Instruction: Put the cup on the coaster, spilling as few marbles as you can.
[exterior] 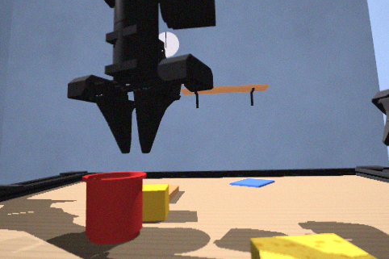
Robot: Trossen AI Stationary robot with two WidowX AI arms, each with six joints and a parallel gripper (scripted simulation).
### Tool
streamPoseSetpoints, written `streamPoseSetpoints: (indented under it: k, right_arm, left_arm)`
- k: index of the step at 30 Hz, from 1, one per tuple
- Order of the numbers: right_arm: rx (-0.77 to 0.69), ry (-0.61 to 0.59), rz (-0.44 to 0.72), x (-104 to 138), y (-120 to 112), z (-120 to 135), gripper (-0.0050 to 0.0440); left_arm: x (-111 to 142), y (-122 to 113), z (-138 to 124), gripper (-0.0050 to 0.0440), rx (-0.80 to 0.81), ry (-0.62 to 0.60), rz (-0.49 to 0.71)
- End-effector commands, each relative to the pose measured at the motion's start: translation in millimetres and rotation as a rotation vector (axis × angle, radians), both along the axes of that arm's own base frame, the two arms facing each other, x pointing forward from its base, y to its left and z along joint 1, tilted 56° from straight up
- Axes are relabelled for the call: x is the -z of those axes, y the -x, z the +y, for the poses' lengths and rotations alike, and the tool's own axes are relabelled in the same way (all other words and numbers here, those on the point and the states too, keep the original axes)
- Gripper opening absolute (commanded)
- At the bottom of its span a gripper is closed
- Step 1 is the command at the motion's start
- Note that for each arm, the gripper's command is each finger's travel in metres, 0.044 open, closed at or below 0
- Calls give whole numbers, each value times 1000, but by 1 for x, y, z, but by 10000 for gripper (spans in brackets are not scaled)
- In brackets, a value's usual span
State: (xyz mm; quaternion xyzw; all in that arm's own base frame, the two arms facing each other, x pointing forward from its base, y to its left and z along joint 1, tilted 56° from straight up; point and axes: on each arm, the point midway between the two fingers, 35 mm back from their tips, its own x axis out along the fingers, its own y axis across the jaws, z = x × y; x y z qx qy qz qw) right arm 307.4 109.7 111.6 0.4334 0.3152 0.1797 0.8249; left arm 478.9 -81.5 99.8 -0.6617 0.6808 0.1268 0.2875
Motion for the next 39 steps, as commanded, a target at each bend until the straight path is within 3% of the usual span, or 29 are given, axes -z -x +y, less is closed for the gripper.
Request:
streamPoseSetpoints:
  k: [1,12,39]
  right_arm:
    - [1,-3,-2,-1,0,0,400]
    - [1,-3,-2,-1,0,0,400]
    - [1,-3,-2,-1,0,0,400]
  left_arm:
    - [0,-3,-1,135,-57,8,78]
    - [1,-4,-2,135,-57,8,78]
    - [22,-6,-33,135,-57,6,78]
